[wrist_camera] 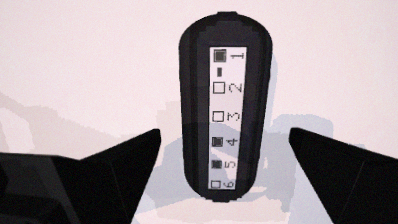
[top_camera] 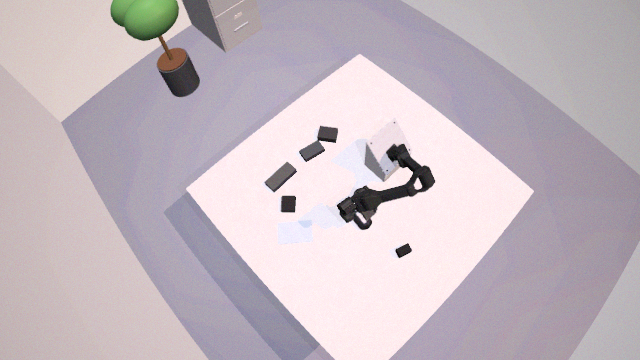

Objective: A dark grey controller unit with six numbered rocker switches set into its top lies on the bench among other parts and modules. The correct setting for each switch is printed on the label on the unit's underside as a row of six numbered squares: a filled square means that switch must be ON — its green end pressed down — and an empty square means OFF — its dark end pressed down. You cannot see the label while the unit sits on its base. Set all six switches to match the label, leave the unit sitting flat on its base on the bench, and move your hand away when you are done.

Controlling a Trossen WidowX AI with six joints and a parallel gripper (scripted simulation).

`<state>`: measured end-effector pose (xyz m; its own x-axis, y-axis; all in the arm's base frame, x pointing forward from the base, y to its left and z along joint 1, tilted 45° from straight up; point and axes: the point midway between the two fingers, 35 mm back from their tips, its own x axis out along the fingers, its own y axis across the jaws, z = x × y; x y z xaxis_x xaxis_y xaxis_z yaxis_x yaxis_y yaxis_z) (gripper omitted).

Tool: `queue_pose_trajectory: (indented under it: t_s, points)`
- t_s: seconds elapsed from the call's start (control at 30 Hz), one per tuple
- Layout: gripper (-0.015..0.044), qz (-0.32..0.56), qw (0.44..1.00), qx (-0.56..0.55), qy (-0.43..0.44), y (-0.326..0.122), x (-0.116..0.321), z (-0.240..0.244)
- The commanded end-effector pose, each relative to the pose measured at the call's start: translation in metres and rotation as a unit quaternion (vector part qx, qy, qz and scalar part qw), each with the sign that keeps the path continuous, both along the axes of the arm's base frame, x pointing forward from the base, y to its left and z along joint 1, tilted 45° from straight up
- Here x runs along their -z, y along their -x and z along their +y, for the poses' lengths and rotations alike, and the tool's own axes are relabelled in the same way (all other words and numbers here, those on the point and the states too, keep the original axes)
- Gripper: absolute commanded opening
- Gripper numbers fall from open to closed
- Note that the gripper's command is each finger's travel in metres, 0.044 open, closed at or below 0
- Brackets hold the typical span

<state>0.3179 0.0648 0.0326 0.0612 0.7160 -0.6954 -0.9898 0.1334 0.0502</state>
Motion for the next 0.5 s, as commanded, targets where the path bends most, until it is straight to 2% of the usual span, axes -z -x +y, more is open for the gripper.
queue_pose_trajectory:
  t_s: [0.0,0.23,0.47]
  points:
    - [0.0361,0.015,1.0,0.012,-0.003,-0.0004,-0.0003,0.0]
    - [0.0177,0.186,0.97,0.154,-0.013,-0.0035,-0.0023,-0.0016]
    - [0.0,0.35,0.89,0.293,-0.016,-0.0064,-0.0046,-0.0033]
